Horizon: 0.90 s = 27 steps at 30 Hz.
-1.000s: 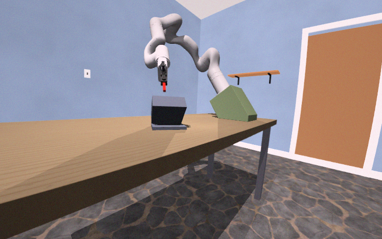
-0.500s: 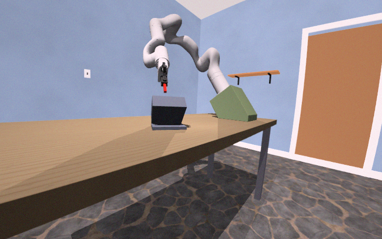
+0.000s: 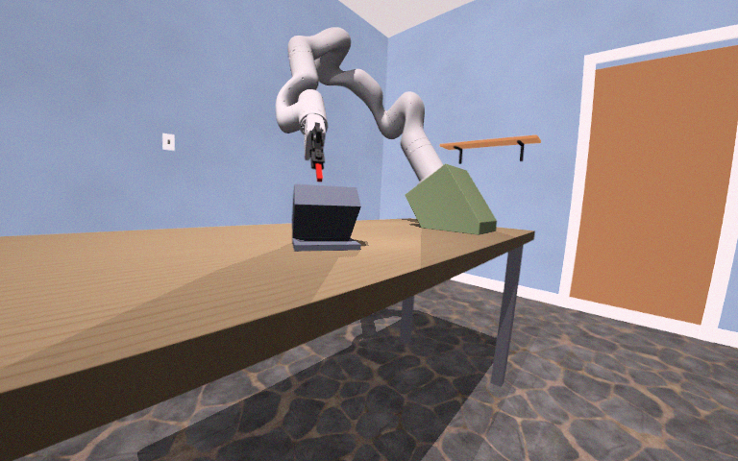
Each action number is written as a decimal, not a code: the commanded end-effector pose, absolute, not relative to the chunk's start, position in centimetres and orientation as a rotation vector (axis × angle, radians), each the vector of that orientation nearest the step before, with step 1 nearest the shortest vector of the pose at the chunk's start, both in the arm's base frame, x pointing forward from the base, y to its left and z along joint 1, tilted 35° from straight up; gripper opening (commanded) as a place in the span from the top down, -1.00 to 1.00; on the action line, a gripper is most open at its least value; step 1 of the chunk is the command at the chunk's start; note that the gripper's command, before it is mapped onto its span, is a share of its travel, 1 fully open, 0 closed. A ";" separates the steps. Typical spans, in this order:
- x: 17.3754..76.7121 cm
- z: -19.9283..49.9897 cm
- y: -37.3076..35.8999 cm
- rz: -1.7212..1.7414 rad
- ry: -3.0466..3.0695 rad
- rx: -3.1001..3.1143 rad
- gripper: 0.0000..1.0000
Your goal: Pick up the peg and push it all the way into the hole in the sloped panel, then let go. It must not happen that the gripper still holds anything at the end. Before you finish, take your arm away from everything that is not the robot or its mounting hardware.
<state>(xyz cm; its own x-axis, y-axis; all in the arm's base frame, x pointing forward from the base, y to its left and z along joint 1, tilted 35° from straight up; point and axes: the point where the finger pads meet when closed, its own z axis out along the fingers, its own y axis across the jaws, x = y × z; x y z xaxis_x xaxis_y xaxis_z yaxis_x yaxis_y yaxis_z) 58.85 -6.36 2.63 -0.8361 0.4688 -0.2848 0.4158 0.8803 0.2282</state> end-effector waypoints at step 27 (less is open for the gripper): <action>60.7 -1.8 -6.0 0.224 2.715 0.658 1.00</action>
<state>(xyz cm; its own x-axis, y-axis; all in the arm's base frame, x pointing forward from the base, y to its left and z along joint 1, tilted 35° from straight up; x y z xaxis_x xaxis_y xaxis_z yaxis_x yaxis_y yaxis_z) 60.49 -6.01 -1.68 -0.8363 0.4688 -0.2843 0.4160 0.8803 0.2280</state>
